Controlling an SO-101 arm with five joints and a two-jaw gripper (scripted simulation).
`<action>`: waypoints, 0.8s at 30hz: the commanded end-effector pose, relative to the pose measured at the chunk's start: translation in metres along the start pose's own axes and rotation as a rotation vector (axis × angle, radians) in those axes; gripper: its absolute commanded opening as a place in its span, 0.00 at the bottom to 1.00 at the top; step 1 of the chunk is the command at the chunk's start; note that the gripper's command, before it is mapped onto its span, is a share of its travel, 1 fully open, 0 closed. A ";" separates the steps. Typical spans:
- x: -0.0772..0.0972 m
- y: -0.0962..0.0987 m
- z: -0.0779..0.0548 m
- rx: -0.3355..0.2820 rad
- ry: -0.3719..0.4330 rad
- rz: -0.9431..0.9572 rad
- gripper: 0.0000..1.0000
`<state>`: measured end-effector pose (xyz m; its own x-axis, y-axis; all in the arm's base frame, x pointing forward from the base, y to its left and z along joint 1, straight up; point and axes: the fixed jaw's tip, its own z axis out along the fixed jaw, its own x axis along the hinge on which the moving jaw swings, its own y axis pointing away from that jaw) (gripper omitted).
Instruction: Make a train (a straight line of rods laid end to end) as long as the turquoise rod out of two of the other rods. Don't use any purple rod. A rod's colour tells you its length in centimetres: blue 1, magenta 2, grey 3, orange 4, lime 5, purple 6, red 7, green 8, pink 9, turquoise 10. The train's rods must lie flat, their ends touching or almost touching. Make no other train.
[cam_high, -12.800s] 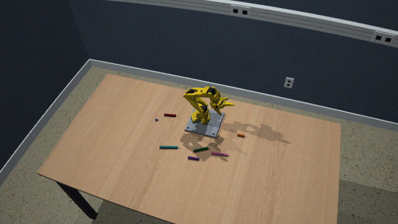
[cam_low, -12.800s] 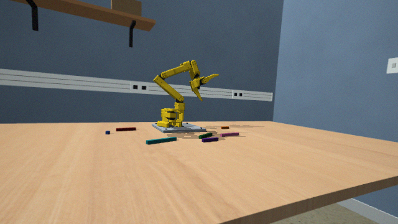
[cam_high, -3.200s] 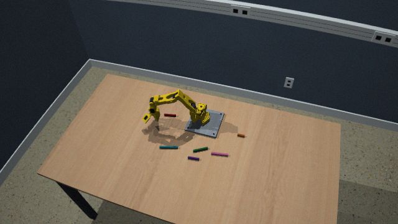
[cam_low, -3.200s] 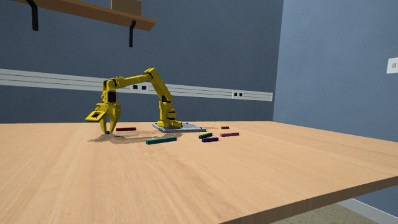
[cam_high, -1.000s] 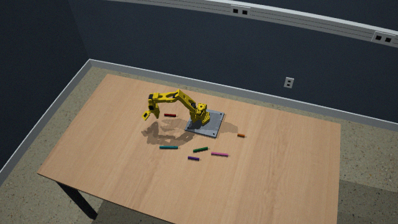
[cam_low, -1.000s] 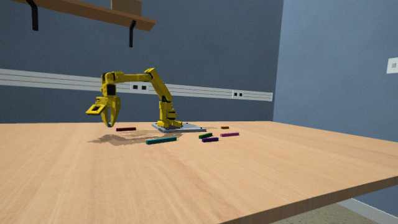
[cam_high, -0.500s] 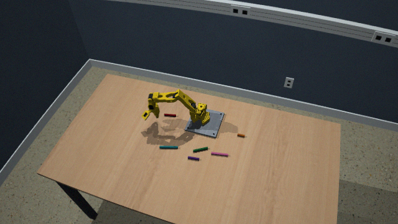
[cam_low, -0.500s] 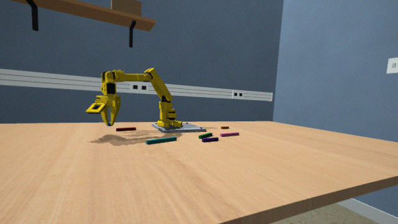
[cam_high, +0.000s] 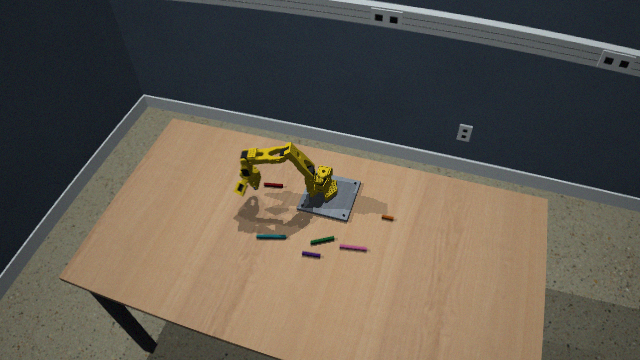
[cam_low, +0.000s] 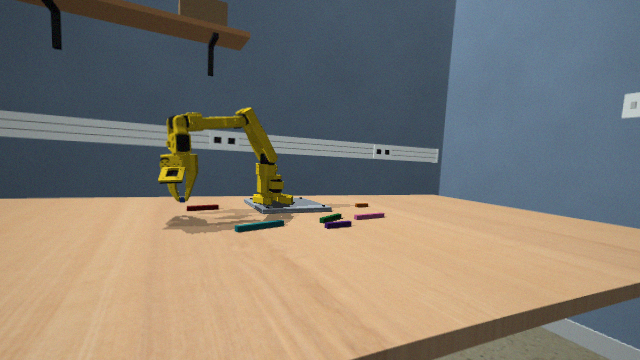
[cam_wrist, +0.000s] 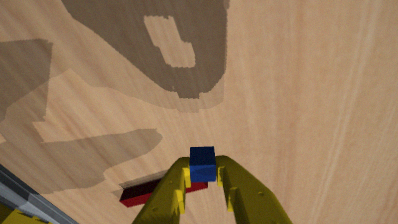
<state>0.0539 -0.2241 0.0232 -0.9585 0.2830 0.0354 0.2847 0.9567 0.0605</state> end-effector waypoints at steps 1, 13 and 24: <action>0.003 0.007 0.000 0.026 -0.013 -0.166 0.00; 0.012 0.022 0.004 0.028 -0.007 -0.550 0.00; 0.015 0.028 0.007 0.028 -0.005 -0.700 0.00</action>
<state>0.0461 -0.1955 0.0184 -0.9299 -0.3677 -0.0057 -0.3674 0.9286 0.0515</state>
